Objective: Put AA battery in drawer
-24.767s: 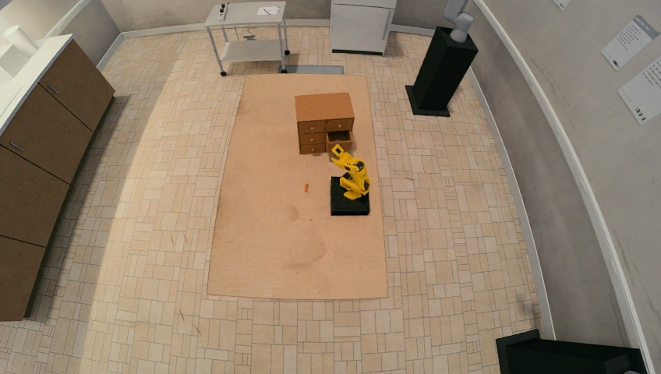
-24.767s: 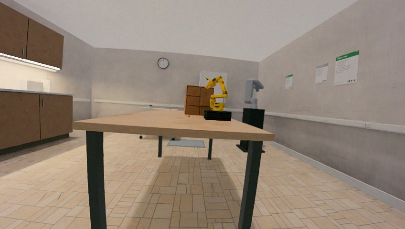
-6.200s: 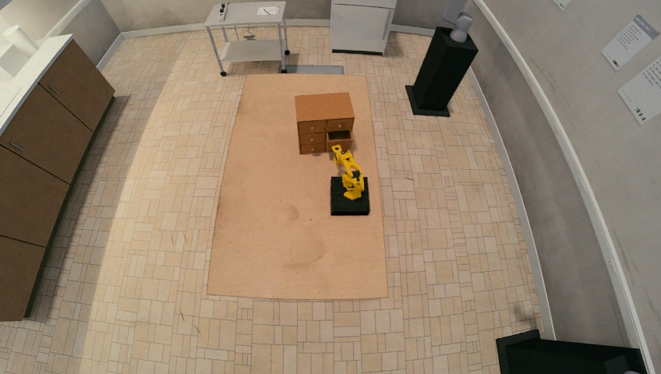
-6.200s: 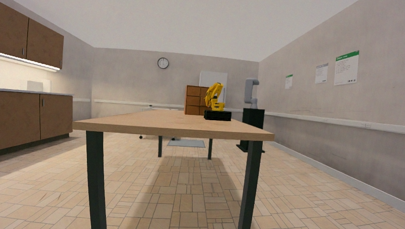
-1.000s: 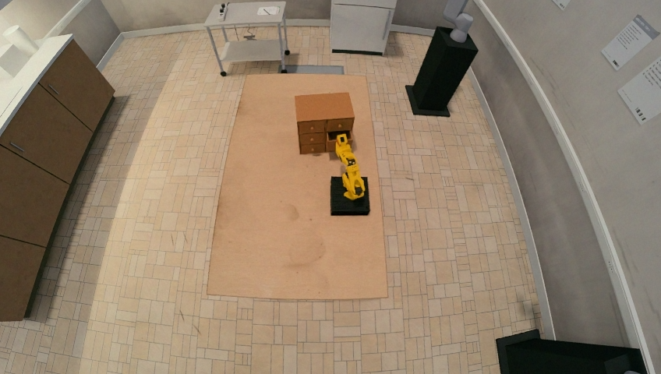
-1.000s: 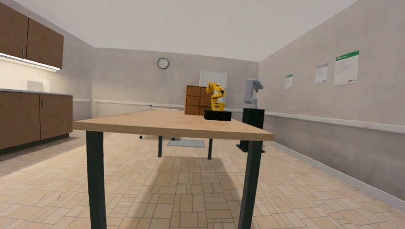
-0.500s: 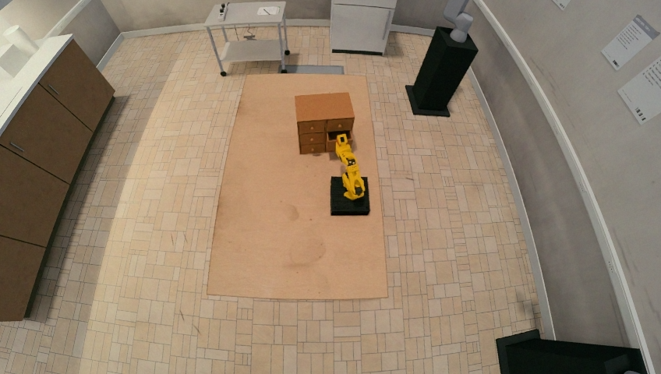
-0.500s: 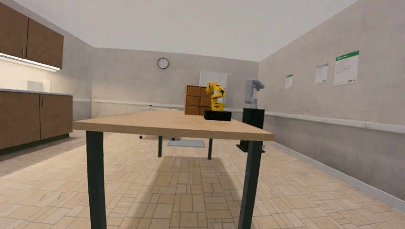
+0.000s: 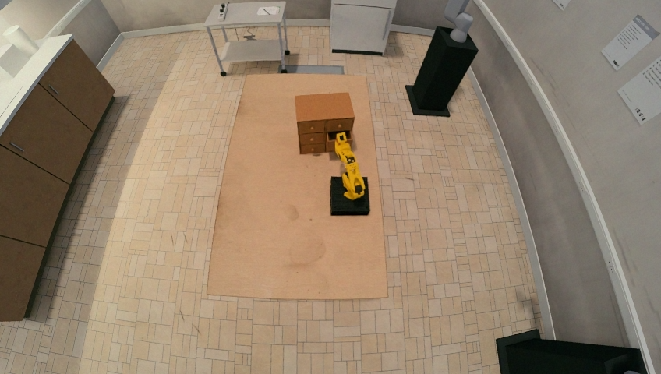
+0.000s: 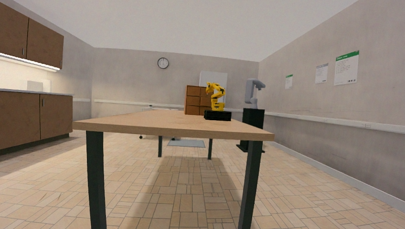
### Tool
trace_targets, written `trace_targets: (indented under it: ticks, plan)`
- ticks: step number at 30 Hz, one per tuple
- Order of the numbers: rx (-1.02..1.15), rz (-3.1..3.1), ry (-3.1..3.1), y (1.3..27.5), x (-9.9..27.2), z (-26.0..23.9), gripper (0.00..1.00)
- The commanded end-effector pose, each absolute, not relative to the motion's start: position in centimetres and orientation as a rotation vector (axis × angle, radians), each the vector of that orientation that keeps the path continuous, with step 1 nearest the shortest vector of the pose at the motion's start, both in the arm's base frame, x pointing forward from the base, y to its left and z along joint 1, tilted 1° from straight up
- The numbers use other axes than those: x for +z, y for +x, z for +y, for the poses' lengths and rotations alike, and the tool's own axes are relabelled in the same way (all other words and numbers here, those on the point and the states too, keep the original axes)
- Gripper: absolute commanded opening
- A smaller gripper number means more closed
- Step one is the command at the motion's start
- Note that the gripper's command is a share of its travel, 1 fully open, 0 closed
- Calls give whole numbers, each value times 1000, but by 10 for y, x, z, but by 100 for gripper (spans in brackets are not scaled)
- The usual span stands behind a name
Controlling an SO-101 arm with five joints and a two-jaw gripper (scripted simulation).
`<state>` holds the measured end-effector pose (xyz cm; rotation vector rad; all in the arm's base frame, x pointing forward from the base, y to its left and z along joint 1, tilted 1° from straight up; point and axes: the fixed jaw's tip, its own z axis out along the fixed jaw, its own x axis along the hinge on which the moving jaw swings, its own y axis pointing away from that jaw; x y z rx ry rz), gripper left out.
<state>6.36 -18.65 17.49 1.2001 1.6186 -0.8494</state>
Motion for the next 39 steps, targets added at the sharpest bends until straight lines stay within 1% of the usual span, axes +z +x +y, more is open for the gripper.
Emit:
trace_targets:
  ticks: [1, 10, 12, 15, 39]
  plan:
    - [-856, 1600, 1201, 68, 182, -204, 0]
    - [-860, 1596, 1208, 78, 175, -247, 0]
    - [-860, 1596, 1208, 78, 175, -247, 0]
    - [-861, 1595, 1210, 82, 168, -262, 0]
    - [-863, 1593, 1213, 81, 170, -264, 0]
